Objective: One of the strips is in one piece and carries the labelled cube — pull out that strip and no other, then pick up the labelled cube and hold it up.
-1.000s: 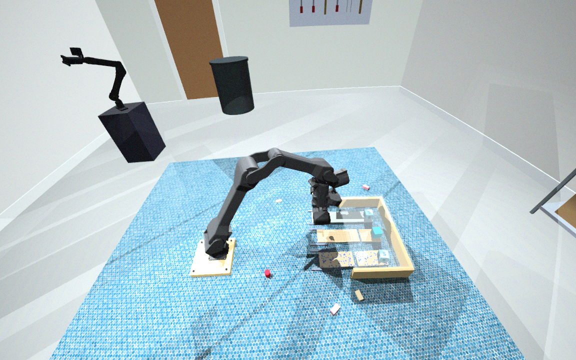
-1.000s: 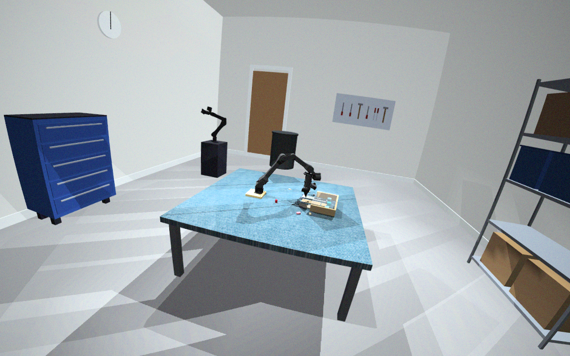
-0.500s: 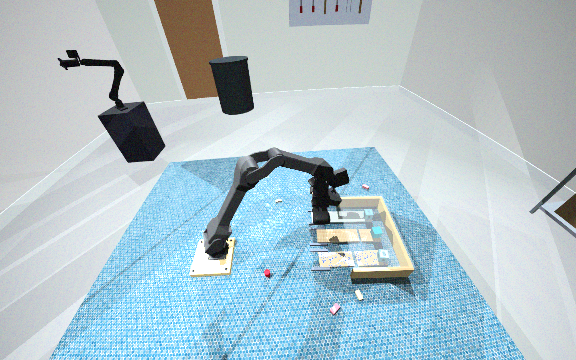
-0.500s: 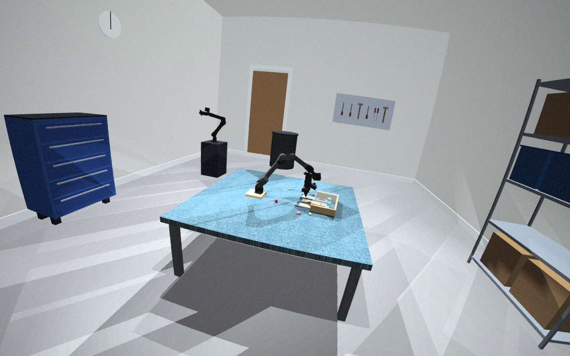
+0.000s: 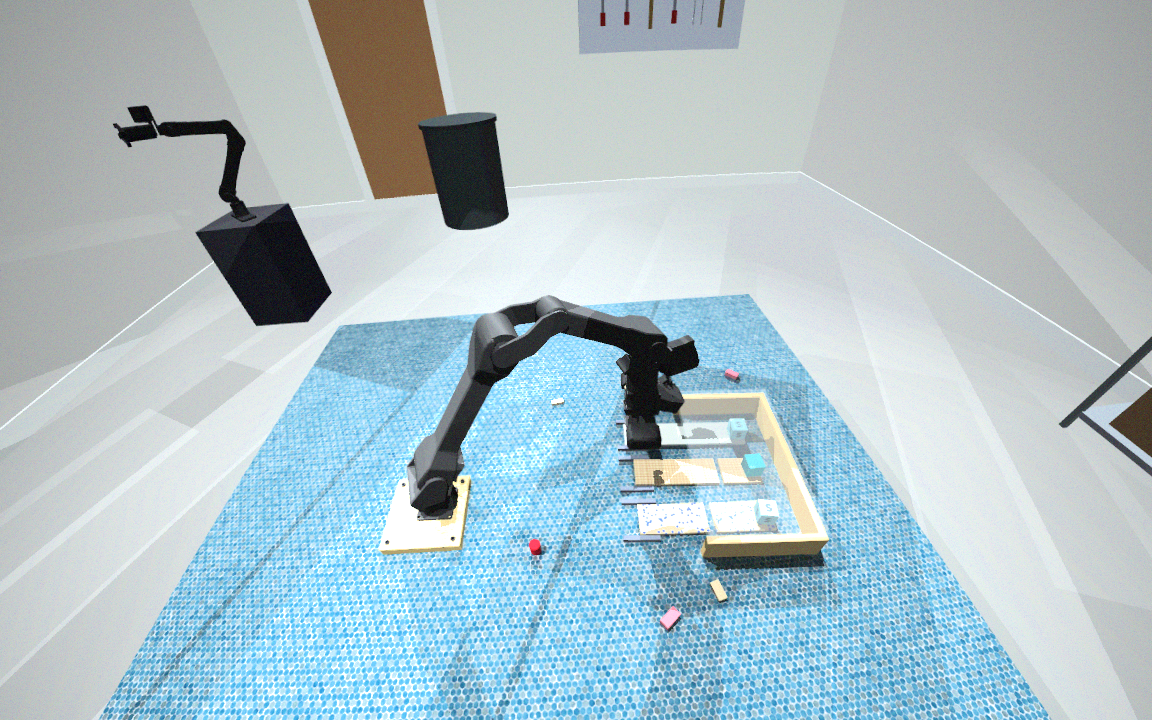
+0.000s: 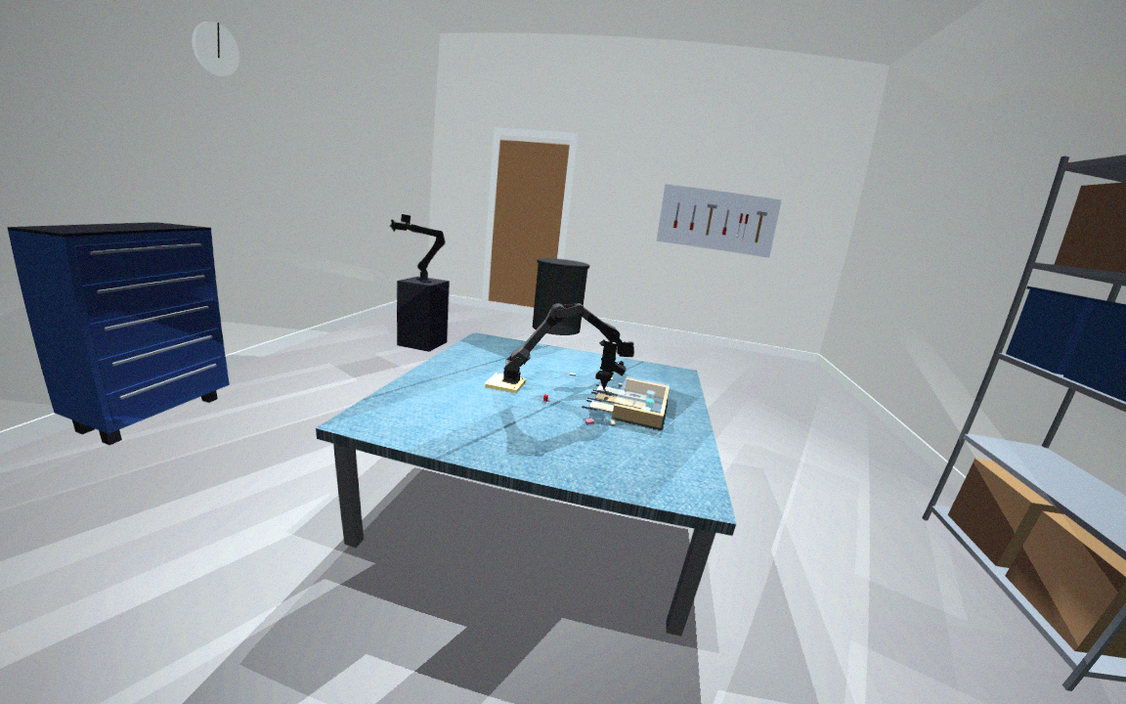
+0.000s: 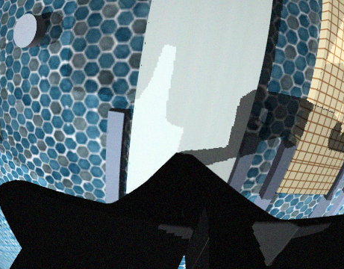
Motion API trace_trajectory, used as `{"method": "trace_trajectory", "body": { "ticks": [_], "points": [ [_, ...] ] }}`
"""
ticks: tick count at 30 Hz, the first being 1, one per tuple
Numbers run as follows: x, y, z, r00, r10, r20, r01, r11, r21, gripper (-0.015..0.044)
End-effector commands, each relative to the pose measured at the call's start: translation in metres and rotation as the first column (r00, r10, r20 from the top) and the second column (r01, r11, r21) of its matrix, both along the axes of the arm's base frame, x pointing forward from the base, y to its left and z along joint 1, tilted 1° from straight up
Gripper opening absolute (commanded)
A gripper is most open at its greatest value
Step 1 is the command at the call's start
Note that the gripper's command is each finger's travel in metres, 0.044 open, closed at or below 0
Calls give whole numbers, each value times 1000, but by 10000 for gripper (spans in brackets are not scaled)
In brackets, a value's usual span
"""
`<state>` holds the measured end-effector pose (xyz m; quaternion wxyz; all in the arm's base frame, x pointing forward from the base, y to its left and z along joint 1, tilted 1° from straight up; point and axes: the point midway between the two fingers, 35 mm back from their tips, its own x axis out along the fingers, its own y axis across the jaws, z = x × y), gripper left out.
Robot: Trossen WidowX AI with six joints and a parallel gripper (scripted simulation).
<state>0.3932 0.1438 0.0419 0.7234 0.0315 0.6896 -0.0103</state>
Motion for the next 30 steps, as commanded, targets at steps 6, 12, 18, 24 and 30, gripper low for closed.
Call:
{"method": "trace_trajectory", "body": {
  "ticks": [6, 12, 18, 24, 30],
  "points": [
    [1, 0, -3, 1000, -4, 1, 4, 1000, -2, 0],
    [1, 0, -3, 1000, -4, 1, 4, 1000, -2, 0],
    [-3, 1, -4, 1000, -4, 1, 4, 1000, -2, 0],
    [-13, 1, -5, 1000, -4, 0, 4, 1000, -2, 0],
    [-22, 2, -5, 1000, -4, -1, 4, 1000, -2, 0]
  ]
}}
